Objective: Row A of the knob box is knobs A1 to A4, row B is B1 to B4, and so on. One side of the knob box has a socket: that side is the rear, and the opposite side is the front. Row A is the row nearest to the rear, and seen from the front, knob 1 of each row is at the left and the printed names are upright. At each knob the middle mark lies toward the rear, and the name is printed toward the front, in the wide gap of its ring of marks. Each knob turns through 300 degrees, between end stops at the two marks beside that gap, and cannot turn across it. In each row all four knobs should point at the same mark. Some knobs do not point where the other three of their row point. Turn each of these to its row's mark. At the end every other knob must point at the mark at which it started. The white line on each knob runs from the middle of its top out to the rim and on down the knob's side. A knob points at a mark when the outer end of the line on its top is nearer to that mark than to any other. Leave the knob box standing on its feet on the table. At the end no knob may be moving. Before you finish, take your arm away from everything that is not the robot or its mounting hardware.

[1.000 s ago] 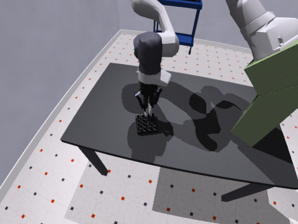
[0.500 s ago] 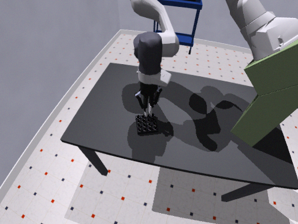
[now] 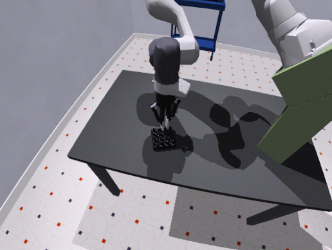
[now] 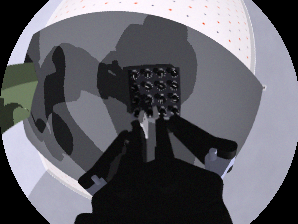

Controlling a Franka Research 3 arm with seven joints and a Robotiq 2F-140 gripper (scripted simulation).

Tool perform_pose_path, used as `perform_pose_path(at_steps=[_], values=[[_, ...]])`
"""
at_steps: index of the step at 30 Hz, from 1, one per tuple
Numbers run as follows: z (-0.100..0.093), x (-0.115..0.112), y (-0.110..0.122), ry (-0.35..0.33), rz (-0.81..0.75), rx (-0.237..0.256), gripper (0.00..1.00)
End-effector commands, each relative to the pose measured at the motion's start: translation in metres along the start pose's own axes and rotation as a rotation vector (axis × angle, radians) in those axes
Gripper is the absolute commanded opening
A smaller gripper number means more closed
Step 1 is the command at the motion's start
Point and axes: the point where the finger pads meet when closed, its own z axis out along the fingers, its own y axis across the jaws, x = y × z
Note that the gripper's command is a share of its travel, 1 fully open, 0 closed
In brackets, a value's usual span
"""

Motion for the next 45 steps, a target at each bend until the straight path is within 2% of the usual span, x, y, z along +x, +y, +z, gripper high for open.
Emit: perform_pose_path(at_steps=[1,12,45], values=[[0.0038,-0.0012,0.0002,-0.003,-0.005,-0.001,0.12],[0.0098,-0.0012,0.0002,-0.003,-0.005,-0.001,0.12],[0.0099,-0.0012,0.0002,-0.003,-0.005,-0.001,0.12]])
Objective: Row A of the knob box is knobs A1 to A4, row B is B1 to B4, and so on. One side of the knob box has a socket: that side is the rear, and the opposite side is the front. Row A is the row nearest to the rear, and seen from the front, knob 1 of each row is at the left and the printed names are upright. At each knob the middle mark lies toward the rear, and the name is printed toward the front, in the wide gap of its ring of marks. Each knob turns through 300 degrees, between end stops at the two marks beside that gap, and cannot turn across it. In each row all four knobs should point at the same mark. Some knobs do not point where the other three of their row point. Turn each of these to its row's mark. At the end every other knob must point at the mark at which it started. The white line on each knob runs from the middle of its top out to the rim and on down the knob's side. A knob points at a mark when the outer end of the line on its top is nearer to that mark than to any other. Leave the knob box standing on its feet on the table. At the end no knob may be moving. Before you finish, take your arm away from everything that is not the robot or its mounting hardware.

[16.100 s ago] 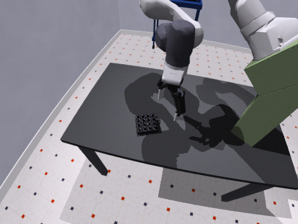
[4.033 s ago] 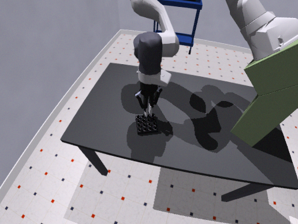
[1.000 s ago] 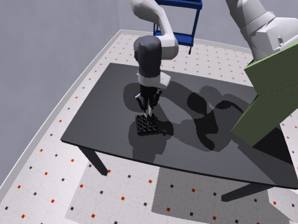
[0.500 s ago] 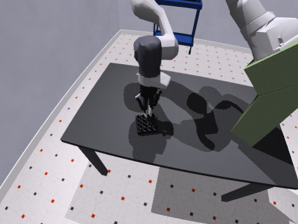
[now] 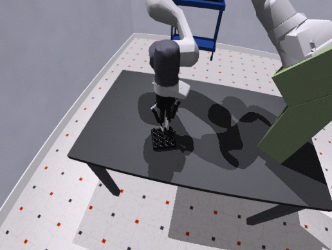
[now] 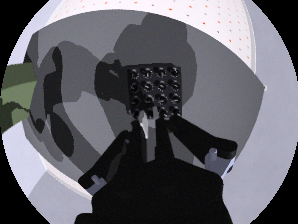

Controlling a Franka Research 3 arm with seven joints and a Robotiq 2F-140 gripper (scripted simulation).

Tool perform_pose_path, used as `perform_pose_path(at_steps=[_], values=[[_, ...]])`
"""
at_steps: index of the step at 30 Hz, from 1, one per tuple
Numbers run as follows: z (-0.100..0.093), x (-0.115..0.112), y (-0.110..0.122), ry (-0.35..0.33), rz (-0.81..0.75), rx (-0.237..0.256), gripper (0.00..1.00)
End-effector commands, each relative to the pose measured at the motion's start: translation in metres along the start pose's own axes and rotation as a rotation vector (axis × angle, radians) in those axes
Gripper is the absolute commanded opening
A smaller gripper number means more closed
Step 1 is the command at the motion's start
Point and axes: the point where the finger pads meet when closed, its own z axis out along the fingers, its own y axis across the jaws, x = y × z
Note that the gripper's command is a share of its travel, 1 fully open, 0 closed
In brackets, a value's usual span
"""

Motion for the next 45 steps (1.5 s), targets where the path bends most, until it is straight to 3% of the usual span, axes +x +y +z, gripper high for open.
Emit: perform_pose_path(at_steps=[1,6,7,45], values=[[0.0008,-0.0009,0.0005,-0.003,-0.004,-0.001,0.12],[0.0008,-0.0009,0.0005,-0.003,-0.004,-0.001,0.12],[0.0008,-0.0009,0.0005,-0.003,-0.004,-0.001,0.05],[0.0008,-0.0009,0.0005,-0.003,-0.017,-0.001,0.05]])
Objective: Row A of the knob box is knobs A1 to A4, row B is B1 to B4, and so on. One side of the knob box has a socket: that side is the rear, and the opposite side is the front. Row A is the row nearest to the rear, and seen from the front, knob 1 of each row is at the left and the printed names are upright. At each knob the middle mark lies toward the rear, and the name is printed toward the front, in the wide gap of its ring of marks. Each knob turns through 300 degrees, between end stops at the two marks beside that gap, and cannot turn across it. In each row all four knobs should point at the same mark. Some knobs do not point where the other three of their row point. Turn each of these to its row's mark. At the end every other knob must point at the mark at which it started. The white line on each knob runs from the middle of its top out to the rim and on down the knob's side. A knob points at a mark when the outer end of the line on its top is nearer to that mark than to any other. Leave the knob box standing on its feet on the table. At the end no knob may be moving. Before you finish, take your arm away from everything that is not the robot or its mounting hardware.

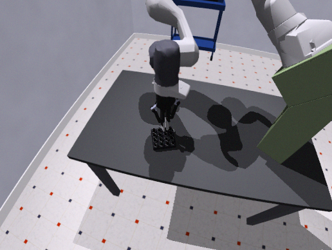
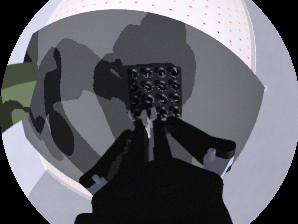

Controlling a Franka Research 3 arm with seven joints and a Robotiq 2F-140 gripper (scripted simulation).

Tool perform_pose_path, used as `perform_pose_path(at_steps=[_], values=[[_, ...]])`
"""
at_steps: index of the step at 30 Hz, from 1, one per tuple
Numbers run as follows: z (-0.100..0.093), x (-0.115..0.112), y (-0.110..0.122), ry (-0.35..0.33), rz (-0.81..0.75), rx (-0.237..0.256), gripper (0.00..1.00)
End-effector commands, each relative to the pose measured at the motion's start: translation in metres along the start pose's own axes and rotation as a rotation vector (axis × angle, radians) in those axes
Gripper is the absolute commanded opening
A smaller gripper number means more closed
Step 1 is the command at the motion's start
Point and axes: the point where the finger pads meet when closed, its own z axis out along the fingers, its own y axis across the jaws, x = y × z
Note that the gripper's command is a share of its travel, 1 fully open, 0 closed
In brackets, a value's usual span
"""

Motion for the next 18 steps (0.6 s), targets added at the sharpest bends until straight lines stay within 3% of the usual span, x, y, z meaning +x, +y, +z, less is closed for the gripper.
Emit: perform_pose_path(at_steps=[1,18], values=[[0.0008,-0.0009,0.0005,-0.003,-0.018,-0.001,0.05],[0.0008,-0.0009,0.0005,-0.003,-0.221,-0.001,0.05]])
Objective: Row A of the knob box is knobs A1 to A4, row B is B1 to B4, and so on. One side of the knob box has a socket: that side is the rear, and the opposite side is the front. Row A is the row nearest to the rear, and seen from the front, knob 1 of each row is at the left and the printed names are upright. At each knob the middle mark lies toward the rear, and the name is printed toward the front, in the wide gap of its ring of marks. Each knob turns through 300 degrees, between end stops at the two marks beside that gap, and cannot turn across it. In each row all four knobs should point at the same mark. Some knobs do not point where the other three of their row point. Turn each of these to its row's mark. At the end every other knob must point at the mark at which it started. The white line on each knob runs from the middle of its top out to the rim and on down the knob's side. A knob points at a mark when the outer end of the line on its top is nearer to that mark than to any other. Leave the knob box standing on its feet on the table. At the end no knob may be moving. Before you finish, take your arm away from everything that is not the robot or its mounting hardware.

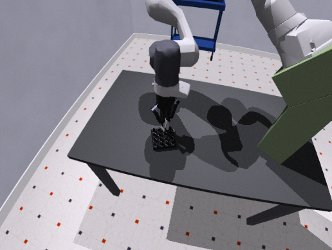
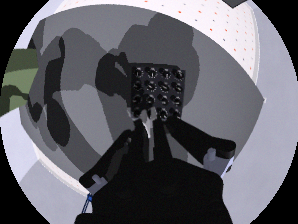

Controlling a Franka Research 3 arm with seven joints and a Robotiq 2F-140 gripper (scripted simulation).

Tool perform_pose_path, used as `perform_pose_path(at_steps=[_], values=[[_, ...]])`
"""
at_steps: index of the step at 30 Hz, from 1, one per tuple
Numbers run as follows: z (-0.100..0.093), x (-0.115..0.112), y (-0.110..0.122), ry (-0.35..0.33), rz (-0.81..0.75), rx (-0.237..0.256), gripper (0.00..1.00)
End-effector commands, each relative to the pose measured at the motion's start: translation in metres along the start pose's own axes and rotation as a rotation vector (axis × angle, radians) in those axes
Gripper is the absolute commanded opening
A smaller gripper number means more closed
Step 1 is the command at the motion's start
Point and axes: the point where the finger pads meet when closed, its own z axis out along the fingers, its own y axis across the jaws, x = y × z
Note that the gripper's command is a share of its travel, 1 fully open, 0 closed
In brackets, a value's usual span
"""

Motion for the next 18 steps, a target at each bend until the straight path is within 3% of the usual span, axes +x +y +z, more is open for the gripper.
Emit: perform_pose_path(at_steps=[1,18], values=[[0.0008,-0.001,0.0003,0.002,-0.135,0.001,0.05],[0.0008,-0.001,0.0003,0.002,-0.41,0.001,0.05]])
